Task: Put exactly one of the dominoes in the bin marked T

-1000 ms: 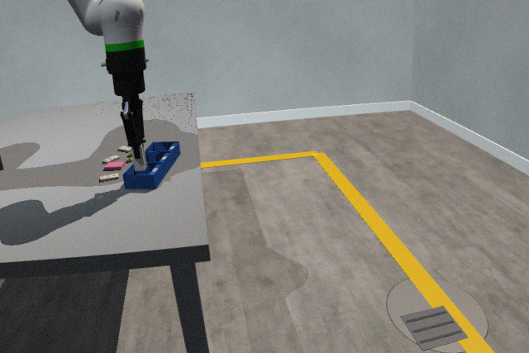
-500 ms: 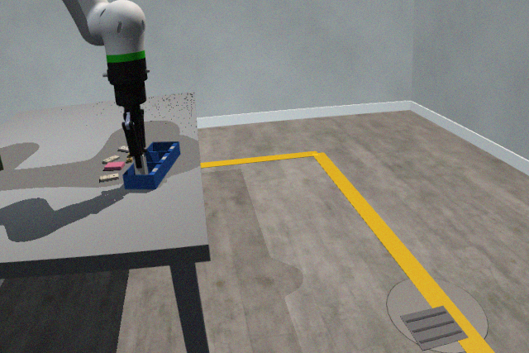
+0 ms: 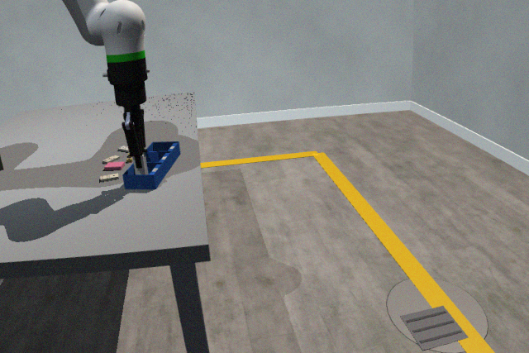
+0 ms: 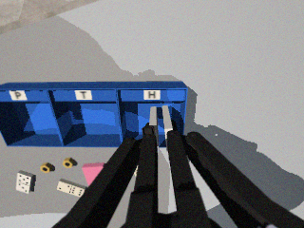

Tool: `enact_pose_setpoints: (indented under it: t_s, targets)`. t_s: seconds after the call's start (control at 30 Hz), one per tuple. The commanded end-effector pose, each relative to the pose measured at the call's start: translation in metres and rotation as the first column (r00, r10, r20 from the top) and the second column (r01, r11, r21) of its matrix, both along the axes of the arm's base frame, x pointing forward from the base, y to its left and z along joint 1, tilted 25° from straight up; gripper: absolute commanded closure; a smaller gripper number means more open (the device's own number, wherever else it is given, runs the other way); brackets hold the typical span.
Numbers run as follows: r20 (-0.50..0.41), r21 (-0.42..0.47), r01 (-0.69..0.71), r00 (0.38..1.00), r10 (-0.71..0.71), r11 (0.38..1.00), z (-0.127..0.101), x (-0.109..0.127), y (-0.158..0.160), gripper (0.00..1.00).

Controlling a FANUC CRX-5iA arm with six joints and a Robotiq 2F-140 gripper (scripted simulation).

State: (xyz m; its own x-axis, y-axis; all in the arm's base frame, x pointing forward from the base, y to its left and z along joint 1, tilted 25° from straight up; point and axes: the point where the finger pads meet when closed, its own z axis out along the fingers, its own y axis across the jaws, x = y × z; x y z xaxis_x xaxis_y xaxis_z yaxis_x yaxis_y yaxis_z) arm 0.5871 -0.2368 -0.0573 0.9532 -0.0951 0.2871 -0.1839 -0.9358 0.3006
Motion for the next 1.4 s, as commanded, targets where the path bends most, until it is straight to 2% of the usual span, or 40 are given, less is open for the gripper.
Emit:
enact_pose_setpoints:
  t_s: [0.0,0.73,1.37]
  targets:
    - [0.0,0.0,0.0,1.0,0.0,1.0,0.0,0.0,0.0,0.95]
    - [0.0,0.0,0.0,1.0,0.0,1.0,0.0,0.0,0.0,0.95]
    - [0.0,0.0,0.0,1.0,0.0,1.0,0.021,-0.005,0.008,0.95]
